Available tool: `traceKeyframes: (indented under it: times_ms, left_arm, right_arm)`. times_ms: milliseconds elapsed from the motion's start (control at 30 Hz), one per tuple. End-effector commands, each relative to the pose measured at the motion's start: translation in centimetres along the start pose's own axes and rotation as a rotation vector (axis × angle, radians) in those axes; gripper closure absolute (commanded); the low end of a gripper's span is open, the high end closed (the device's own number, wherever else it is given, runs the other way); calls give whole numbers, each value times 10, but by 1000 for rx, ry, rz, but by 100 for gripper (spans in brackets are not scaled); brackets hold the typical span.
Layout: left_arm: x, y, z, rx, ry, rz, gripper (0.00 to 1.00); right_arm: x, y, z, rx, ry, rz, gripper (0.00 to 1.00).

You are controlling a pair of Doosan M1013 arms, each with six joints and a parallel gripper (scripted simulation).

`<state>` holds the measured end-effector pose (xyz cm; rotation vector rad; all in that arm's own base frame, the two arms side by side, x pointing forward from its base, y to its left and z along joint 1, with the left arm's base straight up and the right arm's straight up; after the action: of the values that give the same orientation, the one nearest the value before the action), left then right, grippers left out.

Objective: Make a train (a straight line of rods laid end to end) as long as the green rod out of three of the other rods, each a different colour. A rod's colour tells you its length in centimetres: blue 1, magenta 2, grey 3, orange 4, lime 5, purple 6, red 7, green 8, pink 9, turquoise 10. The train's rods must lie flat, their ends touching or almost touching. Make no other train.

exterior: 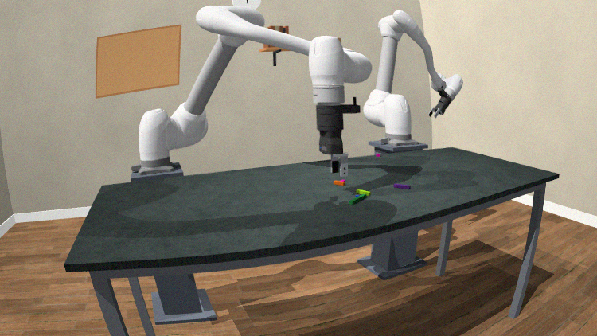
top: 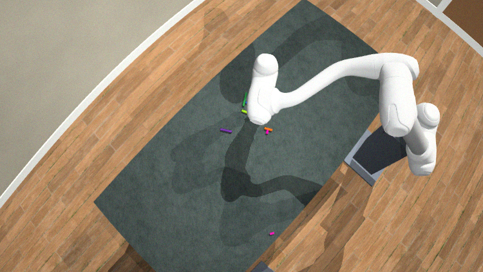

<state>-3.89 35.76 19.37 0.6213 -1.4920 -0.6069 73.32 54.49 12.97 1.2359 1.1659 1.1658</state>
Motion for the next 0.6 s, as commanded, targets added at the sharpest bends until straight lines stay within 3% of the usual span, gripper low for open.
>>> traceKeyframes:
  times_ms: [0, 567]
  left_arm:
    - [0, 0, 0, 0, 0, -1, 0]
    - [0, 0, 0, 0, 0, -1, 0]
  right_arm:
    - [0, 1, 0, -1, 0, 1, 0]
    - [2, 1, 2, -1, -48, 1, 0]
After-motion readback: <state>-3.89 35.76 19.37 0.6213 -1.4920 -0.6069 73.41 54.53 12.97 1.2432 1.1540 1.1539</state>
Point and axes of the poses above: on each arm, the point where the finger pads meet when closed, its own y axis back along the fingers, its own z axis across the jaws, x = y × z, the point moved 5 cm from there along y, back along the fingers, and after that the axes turned 4 degrees about -y, right-handed, at the moved point
